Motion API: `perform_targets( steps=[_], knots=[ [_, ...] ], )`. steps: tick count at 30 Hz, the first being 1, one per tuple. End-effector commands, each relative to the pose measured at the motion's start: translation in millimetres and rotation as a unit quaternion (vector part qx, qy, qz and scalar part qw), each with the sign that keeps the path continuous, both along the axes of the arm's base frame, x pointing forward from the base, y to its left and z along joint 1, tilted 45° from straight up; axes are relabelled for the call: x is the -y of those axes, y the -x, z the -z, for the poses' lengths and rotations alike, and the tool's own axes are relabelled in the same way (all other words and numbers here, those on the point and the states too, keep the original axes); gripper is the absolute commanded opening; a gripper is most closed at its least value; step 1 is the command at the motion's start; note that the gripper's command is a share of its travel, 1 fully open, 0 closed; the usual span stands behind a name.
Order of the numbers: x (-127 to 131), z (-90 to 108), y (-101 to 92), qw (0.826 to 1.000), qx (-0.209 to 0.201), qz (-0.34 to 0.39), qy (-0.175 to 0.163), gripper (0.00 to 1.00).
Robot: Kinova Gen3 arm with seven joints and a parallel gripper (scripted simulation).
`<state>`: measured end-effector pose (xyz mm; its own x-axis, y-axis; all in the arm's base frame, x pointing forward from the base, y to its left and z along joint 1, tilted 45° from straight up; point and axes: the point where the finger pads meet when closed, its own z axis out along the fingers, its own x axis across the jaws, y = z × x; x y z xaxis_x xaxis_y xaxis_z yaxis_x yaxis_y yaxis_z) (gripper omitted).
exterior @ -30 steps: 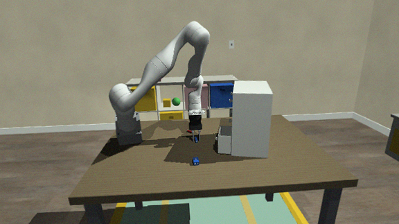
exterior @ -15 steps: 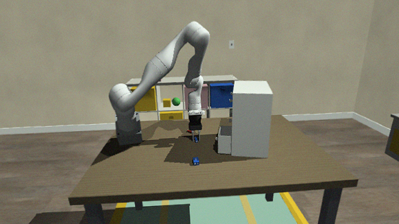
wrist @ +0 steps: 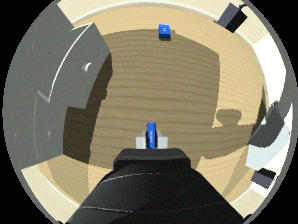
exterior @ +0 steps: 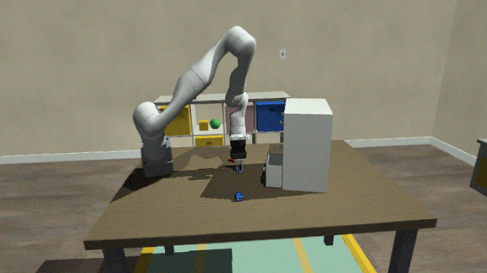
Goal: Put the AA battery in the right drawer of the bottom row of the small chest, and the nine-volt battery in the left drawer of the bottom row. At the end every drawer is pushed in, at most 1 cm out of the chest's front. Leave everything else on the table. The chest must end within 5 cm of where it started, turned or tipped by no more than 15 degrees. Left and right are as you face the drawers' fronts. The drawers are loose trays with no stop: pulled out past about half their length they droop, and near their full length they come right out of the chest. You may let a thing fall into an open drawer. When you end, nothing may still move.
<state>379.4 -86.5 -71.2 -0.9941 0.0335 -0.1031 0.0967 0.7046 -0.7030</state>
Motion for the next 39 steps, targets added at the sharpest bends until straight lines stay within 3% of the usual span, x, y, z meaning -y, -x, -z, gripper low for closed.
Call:
perform_targets(
  steps=[1,15,28,39],
  knots=[
    [-1,-0.2,-0.5,1.000,0.001,-0.001,0.000,0.31],
    [-4,-3.2,-0.3,1.000,0.001,-0.001,0.000,0.31],
    [-66,-65.0,4.2,1.000,0.001,-0.001,0.000,0.31],
    [-72,-70.6,4.6,1.000,0.001,-0.001,0.000,0.31]
  ],
)
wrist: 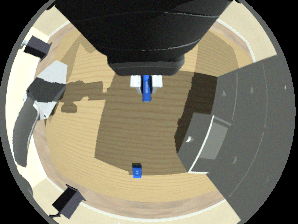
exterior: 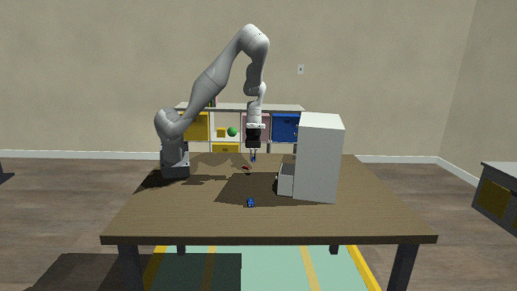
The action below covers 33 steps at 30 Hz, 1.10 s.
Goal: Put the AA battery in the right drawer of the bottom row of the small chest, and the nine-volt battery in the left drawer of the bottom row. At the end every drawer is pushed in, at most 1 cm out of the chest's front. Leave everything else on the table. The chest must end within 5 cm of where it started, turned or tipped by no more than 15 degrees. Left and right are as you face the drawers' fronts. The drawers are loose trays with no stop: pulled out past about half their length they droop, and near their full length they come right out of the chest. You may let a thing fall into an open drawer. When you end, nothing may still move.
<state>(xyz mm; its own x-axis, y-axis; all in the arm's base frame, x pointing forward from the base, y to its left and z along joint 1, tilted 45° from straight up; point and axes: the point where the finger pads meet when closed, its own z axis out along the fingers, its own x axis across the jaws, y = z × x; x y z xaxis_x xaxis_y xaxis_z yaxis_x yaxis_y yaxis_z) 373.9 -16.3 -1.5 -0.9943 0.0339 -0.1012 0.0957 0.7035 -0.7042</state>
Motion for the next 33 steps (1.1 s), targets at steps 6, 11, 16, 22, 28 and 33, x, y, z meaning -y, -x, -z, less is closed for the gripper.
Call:
perform_targets(
  steps=[6,11,16,22,28,33],
  knots=[
    [-1,-1.2,-0.8,1.000,0.004,0.002,-0.001,0.31],
    [0,-1.8,-0.7,1.000,0.011,0.009,-0.001,0.31],
    [2,-3.7,-0.1,0.999,0.033,0.032,-0.002,0.31],
    [8,-7.6,1.1,0.993,0.082,0.082,-0.003,0.31],
    [12,-11.1,2.0,0.983,0.127,0.129,-0.004,0.31],
    [18,-16.0,2.8,0.961,0.196,0.197,-0.007,0.31]
  ],
)
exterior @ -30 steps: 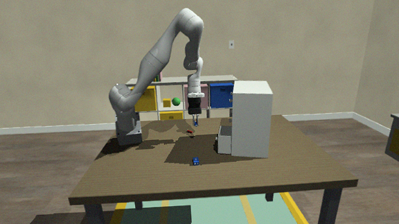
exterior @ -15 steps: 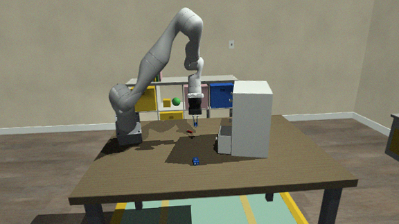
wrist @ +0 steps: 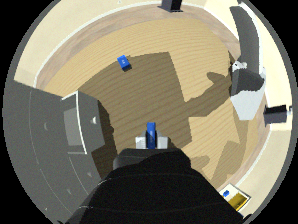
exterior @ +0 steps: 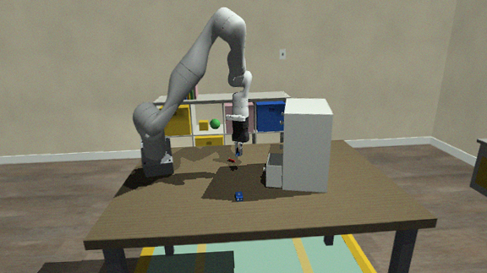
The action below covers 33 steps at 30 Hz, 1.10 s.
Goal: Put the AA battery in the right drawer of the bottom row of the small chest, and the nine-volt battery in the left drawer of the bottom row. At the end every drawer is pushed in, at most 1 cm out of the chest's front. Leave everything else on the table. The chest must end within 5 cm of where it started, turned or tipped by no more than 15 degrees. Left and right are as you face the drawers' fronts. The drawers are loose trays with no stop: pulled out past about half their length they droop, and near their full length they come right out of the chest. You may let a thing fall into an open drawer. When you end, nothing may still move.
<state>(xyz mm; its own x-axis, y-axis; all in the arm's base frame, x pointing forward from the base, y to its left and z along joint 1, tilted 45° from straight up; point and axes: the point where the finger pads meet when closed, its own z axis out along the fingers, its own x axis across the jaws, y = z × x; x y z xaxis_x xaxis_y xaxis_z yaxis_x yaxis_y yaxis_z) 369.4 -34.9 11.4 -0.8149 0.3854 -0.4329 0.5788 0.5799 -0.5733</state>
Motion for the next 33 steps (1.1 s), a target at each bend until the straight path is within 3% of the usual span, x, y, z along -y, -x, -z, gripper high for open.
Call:
perform_targets(
  steps=[1,7,9,11,16,24,26,33],
  knots=[
    [1,-4.2,-1.7,0.999,0.034,0.027,-0.001,0.31],
    [7,-10.3,-2.1,0.983,0.132,0.123,-0.005,0.31],
    [7,-10.3,-2.1,0.983,0.132,0.123,-0.005,0.31],
    [9,-12.3,-2.7,0.974,0.166,0.156,-0.007,0.31],
    [13,-17.1,-5.2,0.940,0.247,0.234,-0.012,0.31],
    [18,-24.0,-11.3,0.871,0.355,0.338,-0.020,0.31],
    [18,-24.0,-11.3,0.871,0.355,0.338,-0.020,0.31],
    [21,-28.5,-16.6,0.817,0.417,0.398,-0.026,0.31]
  ],
)
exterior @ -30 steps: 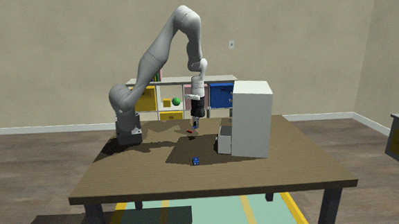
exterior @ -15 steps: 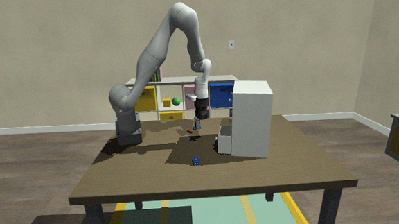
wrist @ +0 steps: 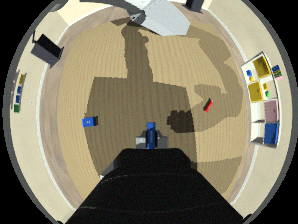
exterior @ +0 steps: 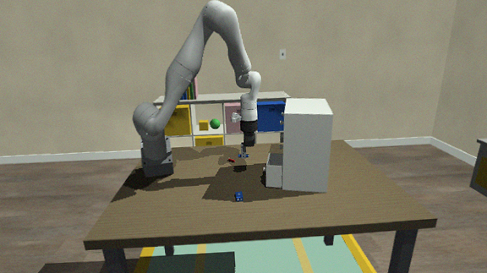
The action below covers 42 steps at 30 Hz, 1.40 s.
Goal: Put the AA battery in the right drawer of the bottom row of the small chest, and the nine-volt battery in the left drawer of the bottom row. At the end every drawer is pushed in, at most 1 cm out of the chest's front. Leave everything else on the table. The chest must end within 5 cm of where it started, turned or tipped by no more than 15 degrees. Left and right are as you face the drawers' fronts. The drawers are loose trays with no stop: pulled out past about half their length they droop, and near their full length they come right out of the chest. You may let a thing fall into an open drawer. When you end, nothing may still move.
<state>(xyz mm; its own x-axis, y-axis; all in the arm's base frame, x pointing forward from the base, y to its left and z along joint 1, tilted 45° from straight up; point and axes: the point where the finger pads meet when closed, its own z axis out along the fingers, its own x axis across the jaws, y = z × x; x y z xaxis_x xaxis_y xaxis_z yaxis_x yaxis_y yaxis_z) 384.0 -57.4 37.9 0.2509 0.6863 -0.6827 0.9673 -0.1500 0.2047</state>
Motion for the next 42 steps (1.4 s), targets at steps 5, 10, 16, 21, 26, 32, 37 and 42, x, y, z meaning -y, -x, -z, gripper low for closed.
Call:
perform_targets(
  steps=[5,10,16,21,26,32,37,42],
  knots=[
    [-1,-4.1,-4.6,0.998,0.043,0.035,-0.004,0.31],
    [-1,-4.8,-5.5,0.998,0.053,0.045,-0.005,0.31],
    [0,-5.3,-6.2,0.997,0.061,0.051,-0.006,0.31],
    [-1,-6.3,-6.1,0.997,0.061,0.052,-0.006,0.31],
    [-8,-12.9,-5.5,0.997,0.061,0.052,-0.006,0.31],
    [-20,-25.4,-4.5,0.997,0.061,0.052,-0.006,0.31],
    [-26,-30.6,-4.0,0.997,0.061,0.052,-0.006,0.31],
    [-26,-30.6,-4.0,0.997,0.061,0.051,-0.006,0.31]
  ],
)
